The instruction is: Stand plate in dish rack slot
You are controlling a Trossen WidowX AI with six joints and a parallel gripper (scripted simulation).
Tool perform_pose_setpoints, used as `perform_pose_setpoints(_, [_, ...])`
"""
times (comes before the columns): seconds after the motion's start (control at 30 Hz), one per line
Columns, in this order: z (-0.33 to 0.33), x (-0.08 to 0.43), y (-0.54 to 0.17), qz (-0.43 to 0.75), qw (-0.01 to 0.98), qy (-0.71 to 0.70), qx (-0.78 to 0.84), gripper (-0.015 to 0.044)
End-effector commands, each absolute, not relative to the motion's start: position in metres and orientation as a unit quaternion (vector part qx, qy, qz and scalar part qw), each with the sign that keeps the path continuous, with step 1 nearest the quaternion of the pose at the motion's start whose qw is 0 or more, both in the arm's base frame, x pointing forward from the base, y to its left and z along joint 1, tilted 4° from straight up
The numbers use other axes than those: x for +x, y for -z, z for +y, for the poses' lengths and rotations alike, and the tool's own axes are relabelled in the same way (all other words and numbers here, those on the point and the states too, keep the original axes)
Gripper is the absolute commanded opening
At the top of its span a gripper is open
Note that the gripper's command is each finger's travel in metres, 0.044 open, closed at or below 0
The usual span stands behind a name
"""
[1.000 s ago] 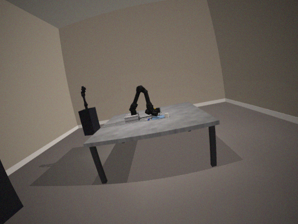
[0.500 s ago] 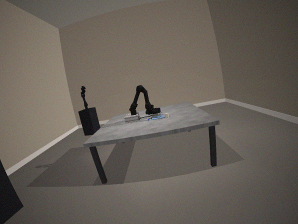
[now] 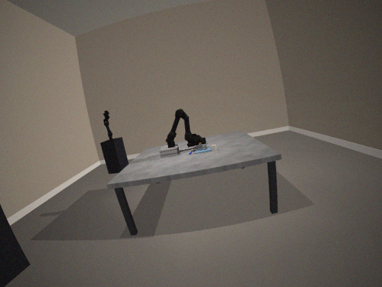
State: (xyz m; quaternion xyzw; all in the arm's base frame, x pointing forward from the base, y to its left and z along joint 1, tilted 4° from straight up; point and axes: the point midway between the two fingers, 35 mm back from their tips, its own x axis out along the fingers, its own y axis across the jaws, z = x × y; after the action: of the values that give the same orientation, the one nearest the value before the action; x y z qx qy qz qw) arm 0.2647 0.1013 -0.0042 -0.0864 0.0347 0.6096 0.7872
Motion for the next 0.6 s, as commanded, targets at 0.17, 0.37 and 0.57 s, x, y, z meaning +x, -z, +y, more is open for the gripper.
perform_pose_setpoints(0.17, [0.105,0.262,0.014,0.036,0.787,-0.61,-0.084,0.0])
perform_pose_setpoints(0.37, [0.105,0.261,0.019,0.037,0.787,-0.61,-0.082,0.0])
perform_pose_setpoints(0.57, [0.105,0.26,0.018,0.038,0.787,-0.61,-0.081,0.0])
